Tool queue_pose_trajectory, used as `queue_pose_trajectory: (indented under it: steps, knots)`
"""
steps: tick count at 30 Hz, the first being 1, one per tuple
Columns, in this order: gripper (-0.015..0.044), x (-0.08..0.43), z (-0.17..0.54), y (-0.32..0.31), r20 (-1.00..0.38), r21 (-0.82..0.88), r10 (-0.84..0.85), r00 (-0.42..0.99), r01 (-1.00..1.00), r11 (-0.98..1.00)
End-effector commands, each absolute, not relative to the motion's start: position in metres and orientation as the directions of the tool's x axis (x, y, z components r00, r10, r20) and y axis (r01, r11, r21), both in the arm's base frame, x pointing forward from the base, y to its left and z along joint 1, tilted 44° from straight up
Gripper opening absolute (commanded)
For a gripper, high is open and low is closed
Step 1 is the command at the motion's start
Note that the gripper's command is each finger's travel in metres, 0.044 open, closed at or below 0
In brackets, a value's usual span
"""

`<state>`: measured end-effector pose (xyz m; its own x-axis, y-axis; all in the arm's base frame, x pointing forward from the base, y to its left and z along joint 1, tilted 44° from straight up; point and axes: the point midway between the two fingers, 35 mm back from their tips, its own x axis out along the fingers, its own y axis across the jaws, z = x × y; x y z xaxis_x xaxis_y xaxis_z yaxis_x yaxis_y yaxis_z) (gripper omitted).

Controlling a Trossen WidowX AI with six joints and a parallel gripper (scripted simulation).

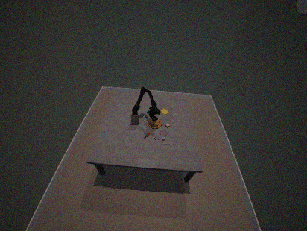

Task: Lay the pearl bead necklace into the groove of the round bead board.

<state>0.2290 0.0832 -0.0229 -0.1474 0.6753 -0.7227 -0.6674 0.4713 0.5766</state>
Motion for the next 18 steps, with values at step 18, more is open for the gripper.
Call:
queue_pose_trajectory:
  steps: [18]
  knots:
    - [0.0120,0.224,-0.039,0.101,-0.721,0.580,0.677,-0.149,-0.664,0.471]
